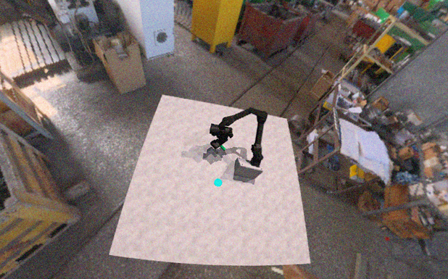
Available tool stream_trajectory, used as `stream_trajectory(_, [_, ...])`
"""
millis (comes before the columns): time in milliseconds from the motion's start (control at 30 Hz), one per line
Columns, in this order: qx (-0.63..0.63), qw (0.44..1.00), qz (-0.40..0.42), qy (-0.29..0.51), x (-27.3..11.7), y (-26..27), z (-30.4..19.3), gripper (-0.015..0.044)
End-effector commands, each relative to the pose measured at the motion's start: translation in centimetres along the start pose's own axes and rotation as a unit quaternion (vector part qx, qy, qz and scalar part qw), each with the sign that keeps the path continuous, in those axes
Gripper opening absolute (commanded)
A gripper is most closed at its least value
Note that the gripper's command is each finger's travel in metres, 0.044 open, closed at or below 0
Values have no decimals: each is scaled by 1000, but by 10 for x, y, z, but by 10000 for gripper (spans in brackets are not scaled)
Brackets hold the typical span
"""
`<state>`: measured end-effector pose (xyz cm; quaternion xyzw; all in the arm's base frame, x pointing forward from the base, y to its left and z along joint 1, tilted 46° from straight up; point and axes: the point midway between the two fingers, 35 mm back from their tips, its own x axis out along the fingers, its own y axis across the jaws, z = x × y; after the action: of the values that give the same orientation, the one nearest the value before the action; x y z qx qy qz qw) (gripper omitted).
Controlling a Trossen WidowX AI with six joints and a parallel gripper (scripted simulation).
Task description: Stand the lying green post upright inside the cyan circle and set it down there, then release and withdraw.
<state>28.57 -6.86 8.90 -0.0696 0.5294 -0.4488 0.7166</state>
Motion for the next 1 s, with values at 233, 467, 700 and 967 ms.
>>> stream_trajectory(233, [7,1000,2,-4,-36,-5,0,23])
stream_trajectory(467, [-6,1000,3,-4,-41,-2,-2,23])
stream_trajectory(700, [-71,997,11,-3,-44,18,-10,23])
stream_trajectory(967, [-149,989,20,-2,-47,42,-21,23])
